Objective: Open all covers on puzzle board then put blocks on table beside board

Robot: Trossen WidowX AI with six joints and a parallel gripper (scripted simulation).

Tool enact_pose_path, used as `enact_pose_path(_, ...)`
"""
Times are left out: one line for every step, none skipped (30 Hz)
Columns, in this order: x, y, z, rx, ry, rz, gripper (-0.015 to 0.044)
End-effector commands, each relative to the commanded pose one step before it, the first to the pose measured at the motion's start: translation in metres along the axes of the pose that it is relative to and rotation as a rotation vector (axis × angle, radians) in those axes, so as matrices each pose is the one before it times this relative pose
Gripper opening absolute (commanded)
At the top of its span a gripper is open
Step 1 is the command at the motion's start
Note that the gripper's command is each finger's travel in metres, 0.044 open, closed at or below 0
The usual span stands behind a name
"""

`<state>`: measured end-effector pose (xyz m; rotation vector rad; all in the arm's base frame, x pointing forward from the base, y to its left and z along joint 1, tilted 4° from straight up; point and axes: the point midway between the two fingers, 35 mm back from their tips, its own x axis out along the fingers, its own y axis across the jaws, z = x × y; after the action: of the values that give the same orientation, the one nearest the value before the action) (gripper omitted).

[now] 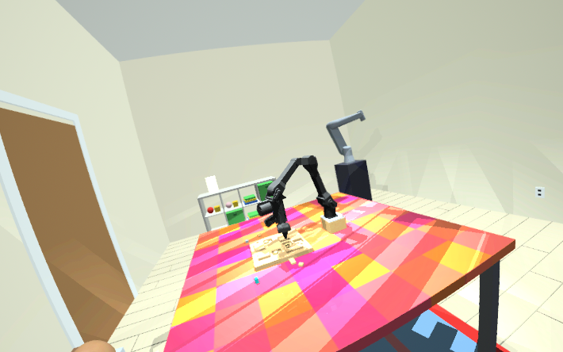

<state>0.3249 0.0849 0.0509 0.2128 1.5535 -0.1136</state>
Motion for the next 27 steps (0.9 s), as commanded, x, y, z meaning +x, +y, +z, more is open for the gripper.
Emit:
enact_pose_path(0.00129, -0.02137, -0.00029, 0.1663, 0.00271, 0.0007, 0.0)
enact_pose_path(0.00018, -0.0057, 0.00089, 0.0442, -0.00001, -0.00049, 0.0)
enact_pose_path(0.00022, -0.0057, 0.00108, 0.0443, -0.00037, -0.00058, 0.0)
enact_pose_path(0.00023, -0.00565, 0.0012, 0.0445, -0.00024, -0.00053, 0.0)
enact_pose_path(0.00023, -0.00557, 0.00129, 0.0446, 0.00001, -0.00045, 0.0)
enact_pose_path(0.00024, -0.0055, 0.0014, 0.0446, 0.00012, -0.00041, 0.0)
enact_pose_path(0.00025, -0.00543, 0.00153, 0.0446, 0.00012, -0.0004, 0.0)
enact_pose_path(0.00026, -0.00534, 0.00165, 0.0445, 0.00013, -0.00038, 0.0)
enact_pose_path(0.00022, -0.00422, 0.00143, 0.0357, 0.0001, -0.0003, 0.0)
enact_pose_path(0.00014, -0.0025, 0.00091, 0.0214, 0.00006, -0.00018, 0.0)
enact_pose_path(0.00005, -0.00083, 0.00032, 0.0071, 0.00002, -0.00006, 0.0)
enact_pose_path(0.0, 0.0, 0.0, 0.0, 0.0, 0.0, 0.0)
enact_pose_path(-0.00002, 0.0004, 0.00006, 0.0, 0.0, 0.00004, 0.0)
enact_pose_path(0.0, 0.0, 0.0, 0.0, 0.0, 0.0, 0.0)
enact_pose_path(0.0, 0.0, 0.0, 0.0, 0.0, 0.0, 0.0)
enact_pose_path(0.00074, 0.00004, 0.00005, 0.0, 0.0, 0.00001, 0.0)
enact_pose_path(0.00151, 0.00009, 0.00009, 0.0, 0.0, 0.00001, 0.0)
enact_pose_path(0.00233, 0.00012, 0.00012, 0.0, 0.00001, 0.00001, 0.0)
enact_pose_path(0.00288, 0.00013, 0.00013, 0.0, 0.00001, 0.00001, 0.0)
enact_pose_path(0.00347, 0.00014, 0.00013, 0.0, 0.00002, 0.00002, 0.0)
enact_pose_path(0.00408, 0.00013, 0.00011, 0.0, 0.00002, 0.00001, 0.0)
enact_pose_path(0.00456, 0.0001, 0.00007, 0.0, 0.00003, 0.00001, 0.0)
enact_pose_path(0.00477, 0.00007, 0.00002, 0.0, 0.00004, 0.00001, 0.0)
enact_pose_path(0.0048, 0.00004, -0.00004, 0.0, 0.00005, 0.0, 0.0)
enact_pose_path(0.0048, 0.00003, -0.00009, 0.0, 0.00006, 0.0, 0.0)
enact_pose_path(0.00017, 0.00002, -0.00001, -0.0161, 0.0, 0.0, 0.0)
enact_pose_path(0.00032, 0.00004, -0.00001, -0.0303, 0.0, 0.00001, 0.0)
